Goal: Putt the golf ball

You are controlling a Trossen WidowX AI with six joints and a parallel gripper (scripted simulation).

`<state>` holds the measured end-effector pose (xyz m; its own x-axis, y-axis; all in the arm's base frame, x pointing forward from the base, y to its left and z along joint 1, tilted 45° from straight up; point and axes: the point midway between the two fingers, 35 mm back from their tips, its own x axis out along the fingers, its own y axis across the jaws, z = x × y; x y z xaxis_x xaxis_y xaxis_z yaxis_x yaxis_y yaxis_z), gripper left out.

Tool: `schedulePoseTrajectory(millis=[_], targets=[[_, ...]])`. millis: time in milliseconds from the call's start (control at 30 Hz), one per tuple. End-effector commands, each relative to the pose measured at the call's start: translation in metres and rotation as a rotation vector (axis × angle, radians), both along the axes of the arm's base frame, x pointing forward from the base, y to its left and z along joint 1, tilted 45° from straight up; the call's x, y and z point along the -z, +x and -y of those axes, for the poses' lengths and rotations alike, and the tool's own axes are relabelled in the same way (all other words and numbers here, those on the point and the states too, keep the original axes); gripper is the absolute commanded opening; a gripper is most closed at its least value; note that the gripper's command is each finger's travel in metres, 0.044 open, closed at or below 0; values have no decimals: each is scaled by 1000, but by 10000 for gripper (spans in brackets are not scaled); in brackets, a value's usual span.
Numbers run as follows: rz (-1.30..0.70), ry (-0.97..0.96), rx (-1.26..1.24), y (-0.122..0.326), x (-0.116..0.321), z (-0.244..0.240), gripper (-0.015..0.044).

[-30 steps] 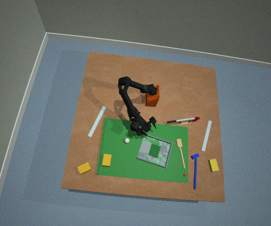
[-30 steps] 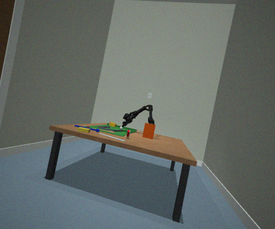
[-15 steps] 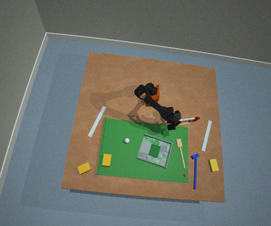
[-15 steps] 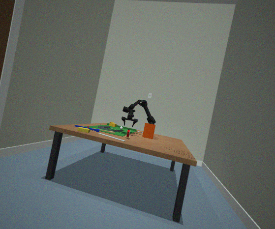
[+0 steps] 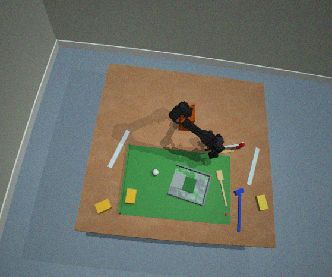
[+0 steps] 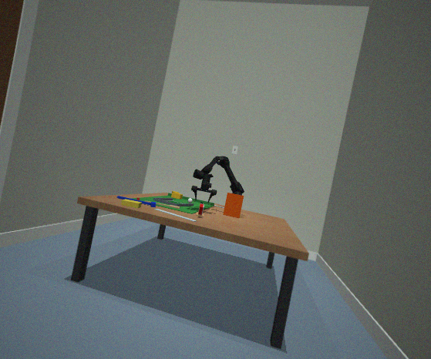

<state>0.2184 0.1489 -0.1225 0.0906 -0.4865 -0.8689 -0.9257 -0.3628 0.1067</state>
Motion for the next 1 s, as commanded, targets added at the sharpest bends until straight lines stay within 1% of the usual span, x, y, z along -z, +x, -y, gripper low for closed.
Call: schedulePoseTrajectory(millis=[0,167,967], targets=[[-3,-8,-7,0,5,4,440],[-3,-9,-7,4,20,19,440],[-2,-10,-7,8,37,35,440]])
